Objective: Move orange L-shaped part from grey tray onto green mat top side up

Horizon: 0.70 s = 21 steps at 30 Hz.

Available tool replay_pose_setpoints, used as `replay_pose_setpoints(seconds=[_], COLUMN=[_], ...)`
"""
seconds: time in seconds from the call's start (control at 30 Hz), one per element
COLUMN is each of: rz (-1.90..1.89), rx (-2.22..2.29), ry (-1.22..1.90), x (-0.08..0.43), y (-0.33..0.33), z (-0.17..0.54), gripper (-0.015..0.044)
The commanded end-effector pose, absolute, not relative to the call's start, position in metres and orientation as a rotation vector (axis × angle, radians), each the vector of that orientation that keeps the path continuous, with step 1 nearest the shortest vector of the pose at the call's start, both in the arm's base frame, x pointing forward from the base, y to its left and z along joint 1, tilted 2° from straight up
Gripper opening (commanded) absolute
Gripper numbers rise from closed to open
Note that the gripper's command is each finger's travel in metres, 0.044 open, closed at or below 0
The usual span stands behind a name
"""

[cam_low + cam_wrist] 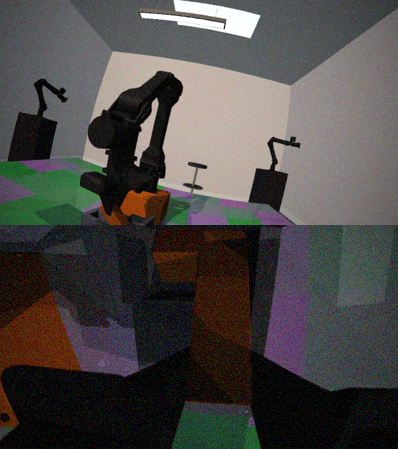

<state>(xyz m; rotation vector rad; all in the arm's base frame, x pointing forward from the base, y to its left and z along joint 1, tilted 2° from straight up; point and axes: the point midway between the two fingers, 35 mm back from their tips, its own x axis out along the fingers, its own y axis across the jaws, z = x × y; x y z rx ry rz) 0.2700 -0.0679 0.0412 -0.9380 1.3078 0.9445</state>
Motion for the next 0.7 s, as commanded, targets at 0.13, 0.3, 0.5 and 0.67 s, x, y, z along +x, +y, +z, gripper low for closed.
replay_pose_setpoints(seconds=[0.13, 0.3, 0.5, 0.67], rz=[0.940, 0.940, 0.940, 0.940], rx=[-0.944, -0.944, -0.944, -0.944], ry=[1.301, 1.301, 1.301, 1.301], x=[0.271, 0.271, 0.270, 0.270], y=[-0.069, -0.069, -0.069, -0.069], z=[0.058, 0.065, 0.075, 0.082], gripper=[0.0000, 0.0000, 0.0000, 0.0000])
